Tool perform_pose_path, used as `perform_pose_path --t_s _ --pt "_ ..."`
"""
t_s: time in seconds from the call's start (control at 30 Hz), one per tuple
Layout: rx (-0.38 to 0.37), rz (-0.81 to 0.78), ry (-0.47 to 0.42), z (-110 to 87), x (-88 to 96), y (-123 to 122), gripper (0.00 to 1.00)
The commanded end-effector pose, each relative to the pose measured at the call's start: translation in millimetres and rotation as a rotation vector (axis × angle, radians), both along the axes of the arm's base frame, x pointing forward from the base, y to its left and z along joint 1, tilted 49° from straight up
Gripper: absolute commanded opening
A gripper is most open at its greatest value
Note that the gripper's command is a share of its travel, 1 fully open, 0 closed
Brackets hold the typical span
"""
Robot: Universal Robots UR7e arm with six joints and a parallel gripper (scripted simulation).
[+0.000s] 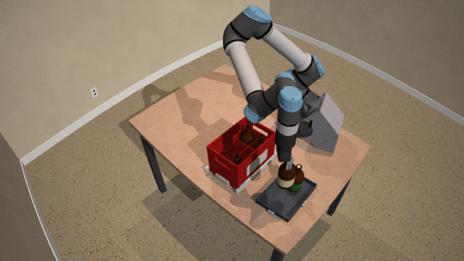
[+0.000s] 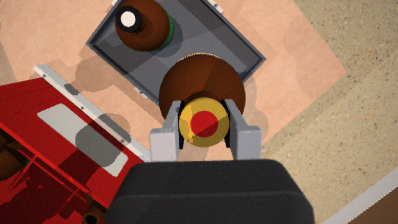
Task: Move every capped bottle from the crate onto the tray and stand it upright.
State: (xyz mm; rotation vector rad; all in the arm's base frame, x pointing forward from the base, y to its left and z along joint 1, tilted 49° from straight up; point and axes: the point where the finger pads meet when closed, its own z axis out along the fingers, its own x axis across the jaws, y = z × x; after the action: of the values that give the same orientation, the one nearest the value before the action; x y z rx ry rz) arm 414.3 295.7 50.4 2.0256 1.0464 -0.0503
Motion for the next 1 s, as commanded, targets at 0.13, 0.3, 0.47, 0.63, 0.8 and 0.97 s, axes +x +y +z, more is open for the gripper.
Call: perform_pose_path --t_s 0.13,0.3,0.47,0.63,0.8,0.97 --pt "0.001 0.001 -0.001 -10.9 5.6 -11 0.0" --pt "0.002 0.001 -0.001 -14.8 7.6 -15 0.0" --pt "0.001 0.001 -0.001 -17.9 9.0 -19 0.0" --pt "0.001 0.001 -0.001 -24.3 12.2 -25 0.0" --pt "0.002 0.002 -0.001 -30.8 15.5 -32 0.0" --pt "0.001 0.001 -0.001 -31.3 15.6 -33 0.0"
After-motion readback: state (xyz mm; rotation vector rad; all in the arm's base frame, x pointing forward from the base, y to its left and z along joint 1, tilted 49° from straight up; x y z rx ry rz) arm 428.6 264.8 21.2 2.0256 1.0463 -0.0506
